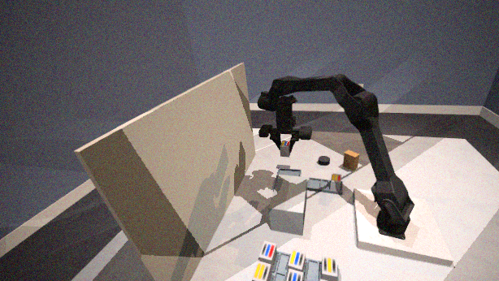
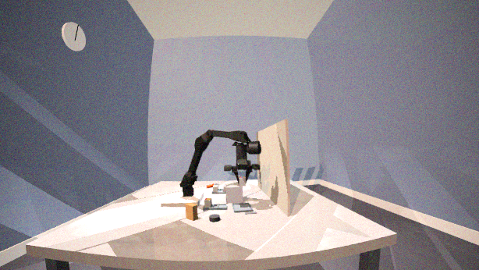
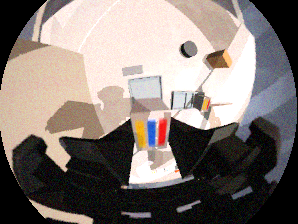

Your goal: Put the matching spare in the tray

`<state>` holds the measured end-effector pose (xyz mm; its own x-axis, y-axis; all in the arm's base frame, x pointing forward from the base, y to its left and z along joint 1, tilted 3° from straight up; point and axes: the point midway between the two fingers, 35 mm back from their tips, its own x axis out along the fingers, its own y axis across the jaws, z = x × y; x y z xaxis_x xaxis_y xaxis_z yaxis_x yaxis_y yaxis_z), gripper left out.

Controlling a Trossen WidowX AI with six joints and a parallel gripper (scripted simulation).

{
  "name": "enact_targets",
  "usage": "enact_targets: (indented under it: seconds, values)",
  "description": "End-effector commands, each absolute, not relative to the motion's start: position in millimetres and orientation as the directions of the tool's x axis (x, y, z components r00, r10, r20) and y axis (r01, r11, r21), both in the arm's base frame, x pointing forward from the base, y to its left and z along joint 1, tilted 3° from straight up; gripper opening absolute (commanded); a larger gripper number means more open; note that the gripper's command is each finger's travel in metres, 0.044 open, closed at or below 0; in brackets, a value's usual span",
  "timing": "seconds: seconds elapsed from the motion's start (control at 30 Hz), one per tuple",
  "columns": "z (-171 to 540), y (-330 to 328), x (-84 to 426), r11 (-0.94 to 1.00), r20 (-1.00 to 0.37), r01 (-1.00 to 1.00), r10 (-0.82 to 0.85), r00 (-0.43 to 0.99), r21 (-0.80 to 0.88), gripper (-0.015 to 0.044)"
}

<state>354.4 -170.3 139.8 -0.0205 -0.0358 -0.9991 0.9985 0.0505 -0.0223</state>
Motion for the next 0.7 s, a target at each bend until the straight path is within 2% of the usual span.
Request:
enact_targets:
  seconds: [0.0, 0.67]
  values:
    - [137, -171, 355, 0.049, -0.999, 0.999, -0.034, -0.018, -0.020, 0.0000]
    - [123, -172, 356, 0.049, -0.999, 0.999, -0.035, -0.018, -0.020, 0.0000]
